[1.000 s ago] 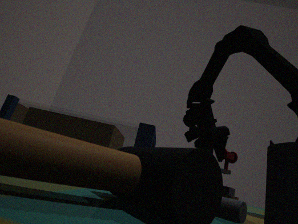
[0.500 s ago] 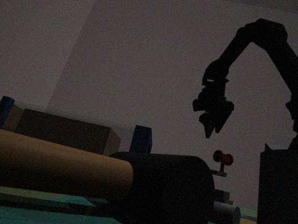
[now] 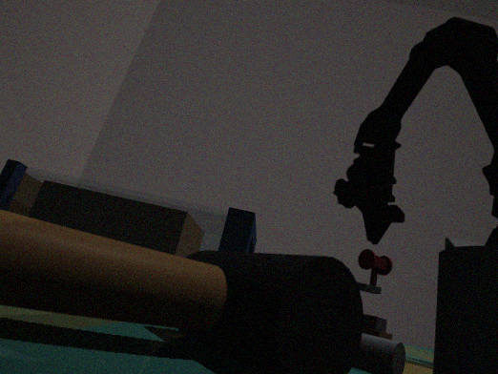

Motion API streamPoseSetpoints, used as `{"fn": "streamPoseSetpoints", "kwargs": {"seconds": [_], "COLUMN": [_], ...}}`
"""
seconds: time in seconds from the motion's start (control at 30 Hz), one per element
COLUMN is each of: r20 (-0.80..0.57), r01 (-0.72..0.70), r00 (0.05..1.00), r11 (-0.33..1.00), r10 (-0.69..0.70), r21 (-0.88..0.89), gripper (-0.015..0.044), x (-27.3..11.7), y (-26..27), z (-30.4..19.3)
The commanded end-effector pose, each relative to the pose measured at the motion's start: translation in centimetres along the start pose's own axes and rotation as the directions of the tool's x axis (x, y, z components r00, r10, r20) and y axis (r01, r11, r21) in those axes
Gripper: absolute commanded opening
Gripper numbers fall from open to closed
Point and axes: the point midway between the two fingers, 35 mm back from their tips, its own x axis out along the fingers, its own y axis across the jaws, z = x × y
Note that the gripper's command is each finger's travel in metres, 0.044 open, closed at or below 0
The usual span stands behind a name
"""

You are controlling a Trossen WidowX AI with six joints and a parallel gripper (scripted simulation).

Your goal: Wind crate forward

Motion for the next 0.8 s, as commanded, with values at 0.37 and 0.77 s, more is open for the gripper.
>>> {"fn": "streamPoseSetpoints", "kwargs": {"seconds": [0.37, 0.77], "r20": [0.0, 0.001], "r01": [0.006, 0.006], "r00": [1.0, 1.0], "r11": [0.996, 0.995], "r10": [-0.006, -0.006], "r21": [0.084, 0.1], "gripper": [0.0, 0.0], "x": [0.6, 1.5], "y": [0.0, -0.1], "z": [-0.4, -0.4]}}
